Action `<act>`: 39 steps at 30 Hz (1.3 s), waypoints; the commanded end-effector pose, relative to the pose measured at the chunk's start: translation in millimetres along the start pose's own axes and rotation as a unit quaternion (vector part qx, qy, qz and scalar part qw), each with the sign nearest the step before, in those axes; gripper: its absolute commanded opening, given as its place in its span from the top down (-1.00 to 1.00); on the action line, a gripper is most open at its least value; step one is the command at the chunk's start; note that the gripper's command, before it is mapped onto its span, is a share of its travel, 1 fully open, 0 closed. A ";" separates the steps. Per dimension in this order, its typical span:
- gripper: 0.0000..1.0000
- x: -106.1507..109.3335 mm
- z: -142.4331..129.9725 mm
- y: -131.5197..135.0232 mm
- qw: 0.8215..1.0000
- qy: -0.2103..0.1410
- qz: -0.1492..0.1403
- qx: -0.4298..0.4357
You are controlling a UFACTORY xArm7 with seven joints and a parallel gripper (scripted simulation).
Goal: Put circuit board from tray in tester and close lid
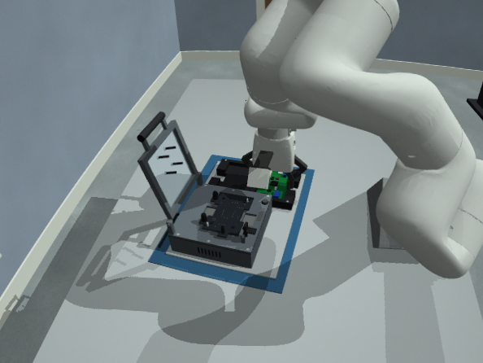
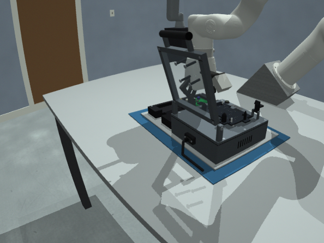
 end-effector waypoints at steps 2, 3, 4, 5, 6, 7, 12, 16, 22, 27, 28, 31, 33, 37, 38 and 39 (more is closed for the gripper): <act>-0.58 3.5 -1.1 1.8 1.000 -0.001 -0.003 0.000; -0.58 3.5 -1.1 1.8 1.000 -0.001 -0.003 0.000; -0.58 4.0 -1.1 1.8 1.000 -0.001 -0.003 0.000; -0.58 4.5 -1.1 1.8 1.000 -0.001 -0.003 0.000; -0.58 5.0 -1.1 1.8 1.000 -0.001 -0.003 0.000; -0.58 5.6 -1.1 1.8 1.000 -0.001 -0.003 0.000; -0.58 9.2 -1.1 1.7 1.000 -0.001 -0.003 0.000; -0.58 12.7 -1.1 1.7 1.000 -0.001 -0.003 0.000; -0.58 16.4 -1.1 1.7 1.000 -0.001 -0.003 0.000; -0.58 21.0 -1.1 1.7 1.000 -0.001 -0.003 0.000; -0.58 21.9 -1.1 1.7 1.000 -0.001 -0.003 0.000; -0.58 24.3 -1.1 1.7 1.000 -0.001 -0.003 0.000; -0.58 25.8 -1.1 1.6 1.000 -0.001 -0.003 0.000; -0.58 27.1 -1.1 1.6 1.000 -0.001 -0.003 0.000; -0.58 27.7 -1.1 1.6 1.000 -0.001 -0.003 0.000; -0.58 28.3 -1.1 1.6 1.000 -0.001 -0.003 0.000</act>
Point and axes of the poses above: the point where the finger pads meet when closed, its own x axis back along the fingers, its own y axis across the jaws, z = x × y, the point moved 1 cm from there along x, back along the fingers, and after that the axes turned 15 degrees about -x, right-handed, at the moved point
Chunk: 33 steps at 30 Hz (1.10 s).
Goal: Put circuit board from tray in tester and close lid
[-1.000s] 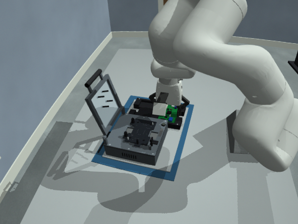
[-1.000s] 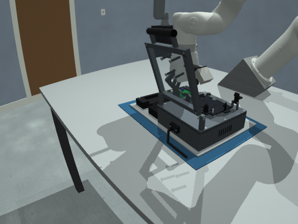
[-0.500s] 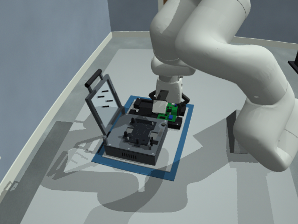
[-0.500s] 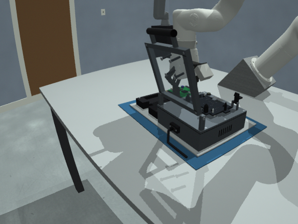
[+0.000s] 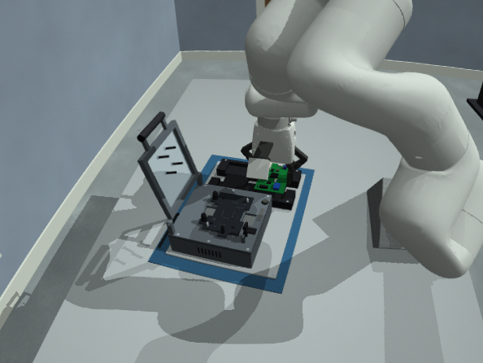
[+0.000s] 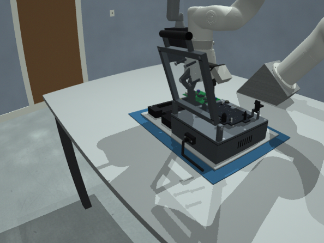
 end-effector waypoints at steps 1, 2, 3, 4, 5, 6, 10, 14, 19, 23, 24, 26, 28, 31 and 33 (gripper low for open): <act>-0.58 3.5 -0.8 1.2 1.000 -0.001 -0.002 0.000; -0.58 3.9 -0.8 1.2 1.000 -0.001 -0.002 0.000; -0.58 4.3 -0.8 1.2 1.000 -0.001 -0.002 0.000; -0.58 4.7 -0.8 1.2 1.000 -0.001 -0.002 0.000; -0.58 5.0 -0.8 1.2 1.000 -0.001 -0.002 0.000; -0.58 5.3 -0.8 1.2 1.000 -0.001 -0.002 0.000; -0.58 5.9 -0.8 1.2 1.000 -0.001 -0.002 0.000; -0.58 6.1 -0.8 1.2 1.000 -0.001 -0.002 0.000; -0.58 6.1 -0.8 1.2 1.000 -0.001 -0.002 0.000; -0.58 7.4 -0.8 1.2 1.000 -0.001 -0.002 0.000; -0.58 8.1 -0.8 1.2 1.000 -0.001 -0.002 0.000; -0.58 10.1 -0.8 1.2 1.000 -0.001 -0.002 0.000; -0.58 12.8 -0.8 1.2 1.000 -0.001 -0.002 0.000; -0.58 16.3 -0.8 1.1 1.000 -0.001 -0.002 0.000; -0.58 18.3 -0.8 1.1 1.000 -0.001 -0.002 0.000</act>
Point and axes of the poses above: the point where the finger pads meet when closed, its own x axis back along the fingers, its own y axis across the jaws, z = x × y, the point moved 1 cm from there along x, back along the fingers, and after that the axes turned 15 degrees about -x, right-handed, at the moved point
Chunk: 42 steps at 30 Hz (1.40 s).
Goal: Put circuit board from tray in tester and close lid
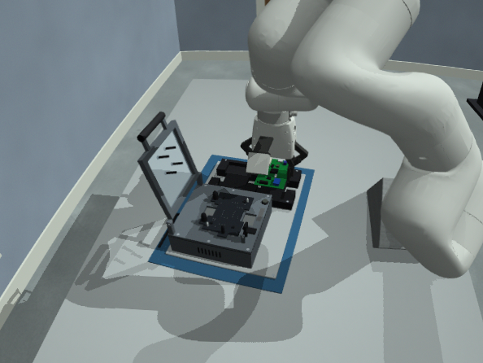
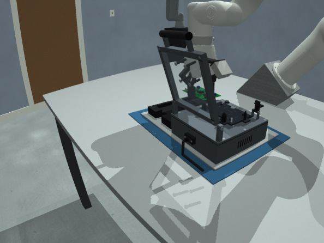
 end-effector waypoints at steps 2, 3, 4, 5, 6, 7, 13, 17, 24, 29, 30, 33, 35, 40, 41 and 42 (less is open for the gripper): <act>-0.58 9.1 -0.7 0.9 1.000 -0.001 -0.002 0.000; -0.58 11.6 -0.7 0.9 1.000 -0.001 -0.002 0.000; -0.58 14.2 -0.7 0.9 1.000 -0.001 -0.002 0.000; -0.58 16.9 -0.6 0.9 1.000 -0.001 -0.002 0.000; -0.58 19.6 -0.6 0.9 1.000 -0.001 -0.002 0.000; -0.58 22.5 -0.6 0.9 1.000 -0.001 -0.002 0.000; -0.58 39.6 -0.6 0.8 1.000 -0.001 -0.002 0.000; -0.58 44.8 -0.6 0.8 1.000 -0.001 -0.002 0.000; -0.58 58.1 -0.6 0.8 1.000 -0.001 -0.002 0.000; -0.58 61.9 -0.6 0.8 1.000 -0.001 -0.002 0.000; -0.58 62.1 -0.6 0.8 1.000 -0.001 -0.002 0.000; -0.58 62.3 -0.6 0.8 1.000 -0.001 -0.002 0.000; -0.58 62.3 -0.6 0.8 1.000 -0.001 -0.002 0.000; -0.58 62.3 -0.6 0.8 1.000 -0.001 -0.002 0.000; -0.58 62.3 -0.6 0.8 1.000 -0.001 -0.002 0.000; -0.58 62.3 -0.6 0.8 1.000 -0.001 -0.002 0.000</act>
Point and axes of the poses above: the point where the finger pads meet when closed, its own x axis back along the fingers, its own y axis across the jaws, z = x × y, the point moved 1 cm from there along x, back along the fingers, and after that the axes turned 15 degrees about -x, right-handed, at the moved point
